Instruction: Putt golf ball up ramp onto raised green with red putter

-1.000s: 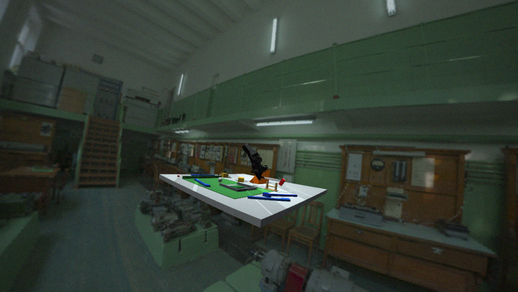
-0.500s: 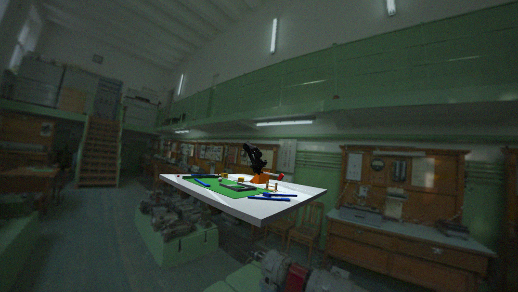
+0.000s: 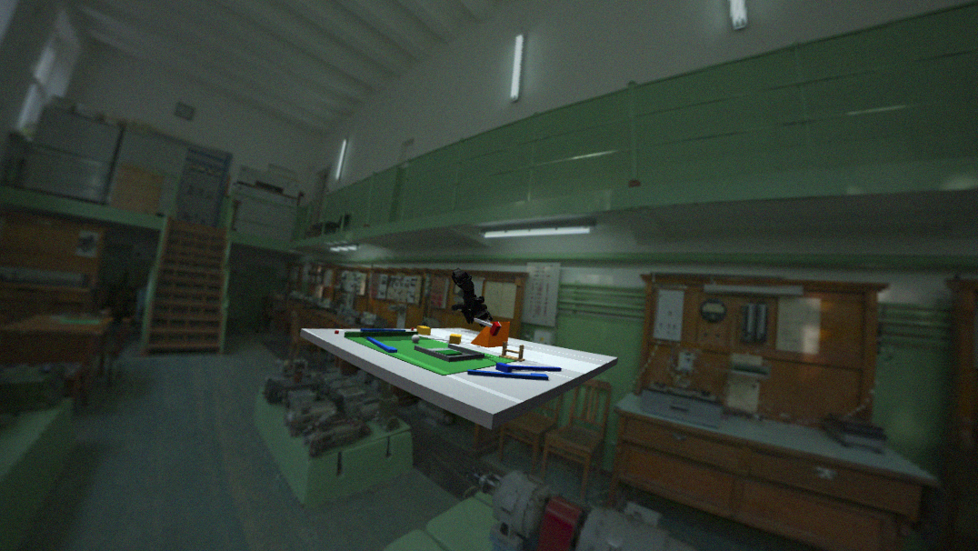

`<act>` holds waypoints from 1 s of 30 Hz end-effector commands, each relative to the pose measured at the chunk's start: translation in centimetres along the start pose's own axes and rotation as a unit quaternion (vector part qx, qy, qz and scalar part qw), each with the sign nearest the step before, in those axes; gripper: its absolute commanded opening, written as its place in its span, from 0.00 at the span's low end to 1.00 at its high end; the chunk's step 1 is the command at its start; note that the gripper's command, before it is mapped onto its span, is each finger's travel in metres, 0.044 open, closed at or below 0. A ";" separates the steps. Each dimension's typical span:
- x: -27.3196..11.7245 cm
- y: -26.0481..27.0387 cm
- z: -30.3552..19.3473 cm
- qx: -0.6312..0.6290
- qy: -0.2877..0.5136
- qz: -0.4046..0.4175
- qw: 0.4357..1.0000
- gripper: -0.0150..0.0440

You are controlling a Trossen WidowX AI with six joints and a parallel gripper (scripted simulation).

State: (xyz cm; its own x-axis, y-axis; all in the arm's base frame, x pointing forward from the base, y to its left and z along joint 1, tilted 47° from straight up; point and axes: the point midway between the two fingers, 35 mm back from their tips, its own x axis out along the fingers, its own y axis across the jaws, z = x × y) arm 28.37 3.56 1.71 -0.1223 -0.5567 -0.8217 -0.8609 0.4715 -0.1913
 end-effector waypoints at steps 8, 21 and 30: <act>-2.3 -3.0 -6.8 0.131 0.005 -0.027 0.991 0.25; -4.2 -4.3 -15.9 0.318 0.029 -0.049 0.946 0.25; -5.4 -3.5 -22.3 0.445 0.049 -0.068 0.892 0.25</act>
State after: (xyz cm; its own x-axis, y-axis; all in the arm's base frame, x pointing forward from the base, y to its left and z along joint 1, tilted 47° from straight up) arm 22.37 -9.44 17.12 -0.1314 -0.6718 -0.7290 -0.2385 0.7352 -0.6345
